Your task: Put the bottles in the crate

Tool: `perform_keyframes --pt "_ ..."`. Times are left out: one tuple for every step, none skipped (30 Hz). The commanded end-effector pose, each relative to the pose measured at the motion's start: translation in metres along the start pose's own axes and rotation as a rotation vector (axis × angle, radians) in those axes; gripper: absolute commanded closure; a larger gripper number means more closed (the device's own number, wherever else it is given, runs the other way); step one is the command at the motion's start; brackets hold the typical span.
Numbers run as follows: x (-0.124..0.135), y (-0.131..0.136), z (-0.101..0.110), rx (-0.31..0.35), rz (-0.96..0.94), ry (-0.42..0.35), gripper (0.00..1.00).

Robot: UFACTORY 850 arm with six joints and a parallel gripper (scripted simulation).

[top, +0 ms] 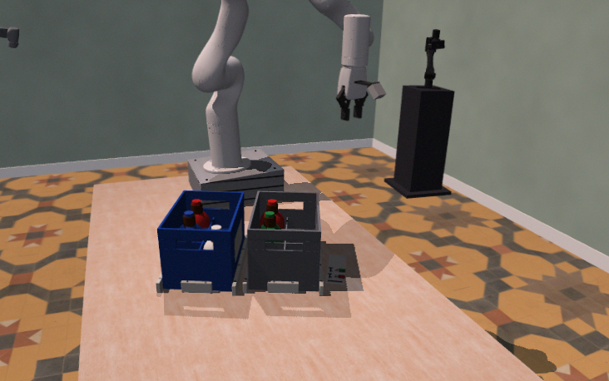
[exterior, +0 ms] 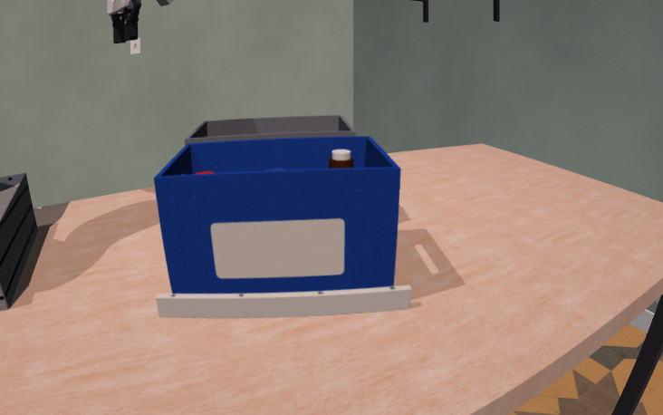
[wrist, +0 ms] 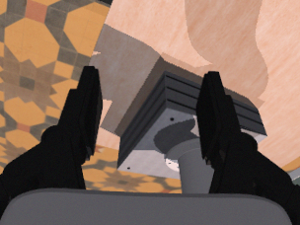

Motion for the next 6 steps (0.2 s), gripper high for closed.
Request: perform_keyframes --pt "-0.0006 -0.0001 0.001 -0.001 0.0 0.002 0.35" --pt "-0.0006 -0.0001 0.001 -0.001 0.0 0.002 0.35" --pt "-0.0006 -0.0001 0.001 -0.001 0.0 0.002 0.35" --pt "-0.0006 -0.0001 0.001 -0.001 0.0 0.002 0.35" --pt "-0.0006 -0.0001 0.001 -0.001 0.0 0.002 0.35" --pt "-0.0006 -0.0001 0.001 -0.001 0.0 0.002 0.35"
Point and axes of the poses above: the point where the finger pads meet when closed, its own z axis back along the fingers, its own y axis across the jaws, x = y × z, the point moved 6 cm from there along z, back along the fingers, and after that the axes turned 6 degrees about z, right-handed, at the moved point
